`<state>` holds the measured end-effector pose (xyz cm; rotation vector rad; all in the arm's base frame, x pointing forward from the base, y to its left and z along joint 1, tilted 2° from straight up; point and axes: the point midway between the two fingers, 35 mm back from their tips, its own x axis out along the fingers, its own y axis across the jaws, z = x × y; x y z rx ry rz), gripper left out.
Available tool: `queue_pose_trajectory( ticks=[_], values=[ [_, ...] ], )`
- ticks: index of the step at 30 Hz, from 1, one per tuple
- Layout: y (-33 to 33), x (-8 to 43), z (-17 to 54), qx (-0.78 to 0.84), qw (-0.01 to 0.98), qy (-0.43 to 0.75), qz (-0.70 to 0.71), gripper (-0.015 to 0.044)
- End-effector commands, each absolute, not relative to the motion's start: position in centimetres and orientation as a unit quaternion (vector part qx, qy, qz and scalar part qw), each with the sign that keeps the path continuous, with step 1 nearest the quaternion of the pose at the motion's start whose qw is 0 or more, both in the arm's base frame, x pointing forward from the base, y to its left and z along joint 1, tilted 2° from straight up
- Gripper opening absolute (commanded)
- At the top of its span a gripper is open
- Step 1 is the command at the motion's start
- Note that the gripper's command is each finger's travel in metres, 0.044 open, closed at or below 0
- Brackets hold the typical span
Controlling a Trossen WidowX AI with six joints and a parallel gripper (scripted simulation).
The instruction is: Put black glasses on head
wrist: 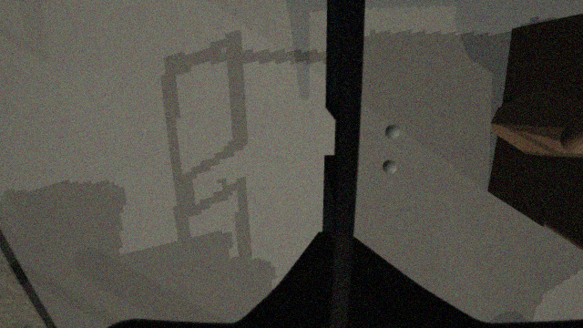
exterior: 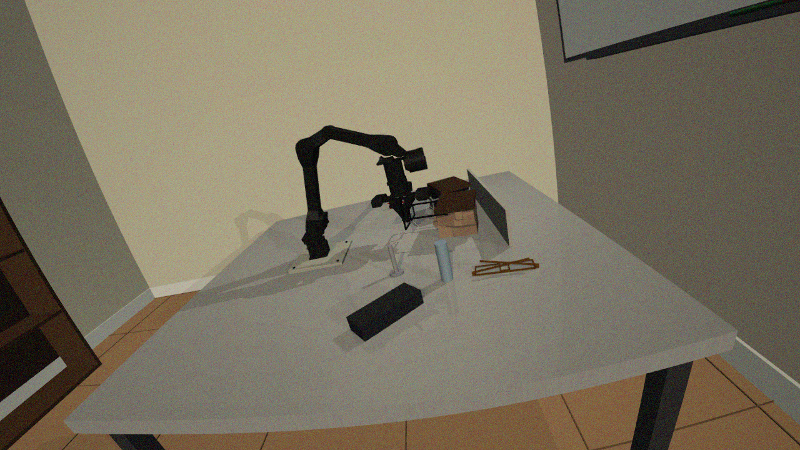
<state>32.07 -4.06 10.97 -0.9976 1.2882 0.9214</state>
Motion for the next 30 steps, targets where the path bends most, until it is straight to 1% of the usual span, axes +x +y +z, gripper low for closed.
queue_pose_trajectory(
  ticks=[1,30],
  values=[
    [-4.2,32.7,11.0,-0.429,0.593,0.552,0.399,0.0000],
    [-5.5,36.7,11.4,-0.431,0.593,0.551,0.398,0.0000]
  ],
)
